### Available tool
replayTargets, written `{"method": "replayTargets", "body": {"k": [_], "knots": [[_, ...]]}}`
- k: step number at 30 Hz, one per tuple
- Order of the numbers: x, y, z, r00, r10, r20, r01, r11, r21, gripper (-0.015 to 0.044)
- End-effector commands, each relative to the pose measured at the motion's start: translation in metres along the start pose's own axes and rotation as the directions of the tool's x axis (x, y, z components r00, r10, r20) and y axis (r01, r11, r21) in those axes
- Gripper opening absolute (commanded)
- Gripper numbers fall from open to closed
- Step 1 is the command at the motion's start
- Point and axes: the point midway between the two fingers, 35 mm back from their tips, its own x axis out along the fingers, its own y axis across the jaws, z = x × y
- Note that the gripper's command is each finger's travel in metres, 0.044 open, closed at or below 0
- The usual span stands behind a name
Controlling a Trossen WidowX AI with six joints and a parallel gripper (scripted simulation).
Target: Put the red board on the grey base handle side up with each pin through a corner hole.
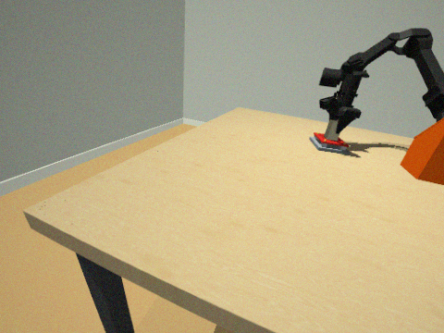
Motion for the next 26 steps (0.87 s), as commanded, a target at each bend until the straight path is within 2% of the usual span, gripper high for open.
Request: {"method": "replayTargets", "body": {"k": [1, 5, 10, 14, 26], "knots": [[-0.013, 0.0, 0.001, 1.0, 0.0, 0.003, 0.0, 1.0, 0.005, 0.044], [-0.035, 0.0, 0.001, 1.0, 0.001, 0.003, -0.001, 1.0, 0.005, 0.044], [-0.042, 0.0, 0.001, 1.0, 0.001, 0.003, -0.001, 1.0, 0.004, 0.044], [-0.079, 0.0, -0.001, 1.0, -0.003, 0.006, 0.003, 1.0, -0.002, 0.044], [-0.079, 0.0, -0.001, 1.0, -0.003, 0.006, 0.003, 1.0, -0.002, 0.044]]}}
